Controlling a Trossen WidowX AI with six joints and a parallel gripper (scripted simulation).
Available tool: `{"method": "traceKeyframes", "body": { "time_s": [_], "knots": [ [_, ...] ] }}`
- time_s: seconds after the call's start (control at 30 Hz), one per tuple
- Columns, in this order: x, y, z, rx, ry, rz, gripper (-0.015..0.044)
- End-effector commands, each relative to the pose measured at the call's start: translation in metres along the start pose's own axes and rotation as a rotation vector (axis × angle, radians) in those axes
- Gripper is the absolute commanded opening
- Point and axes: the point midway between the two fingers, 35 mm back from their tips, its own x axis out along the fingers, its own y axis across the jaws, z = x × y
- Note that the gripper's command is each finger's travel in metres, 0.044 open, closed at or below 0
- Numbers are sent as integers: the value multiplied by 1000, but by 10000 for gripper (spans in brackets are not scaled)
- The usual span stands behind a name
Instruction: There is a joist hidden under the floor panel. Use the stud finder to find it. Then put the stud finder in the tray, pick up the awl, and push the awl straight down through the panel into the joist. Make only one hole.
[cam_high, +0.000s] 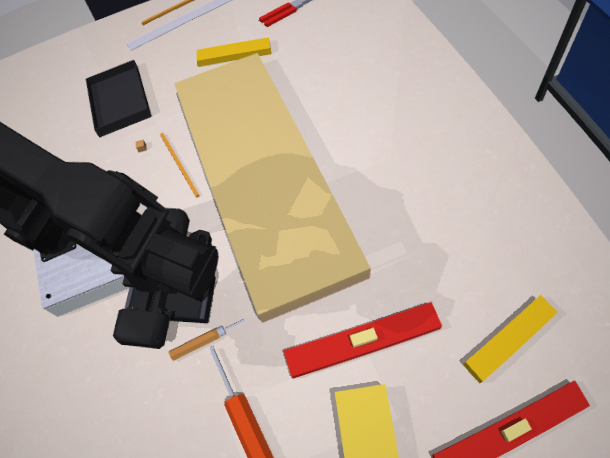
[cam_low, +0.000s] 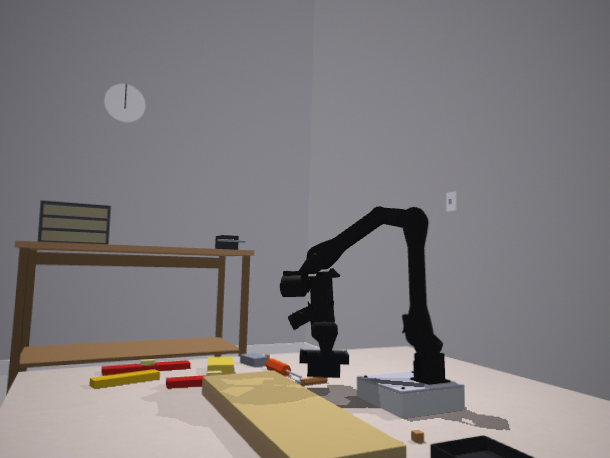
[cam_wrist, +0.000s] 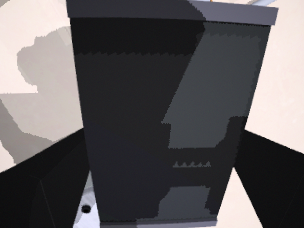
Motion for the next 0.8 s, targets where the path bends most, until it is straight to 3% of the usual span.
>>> {"method": "traceKeyframes", "body": {
  "time_s": [0.0, 0.77],
  "knots": [
    [0, 0, 0, -6, 2, -17, 0],
    [2, 7, 0, 10, 13, -171, 0]
  ]
}}
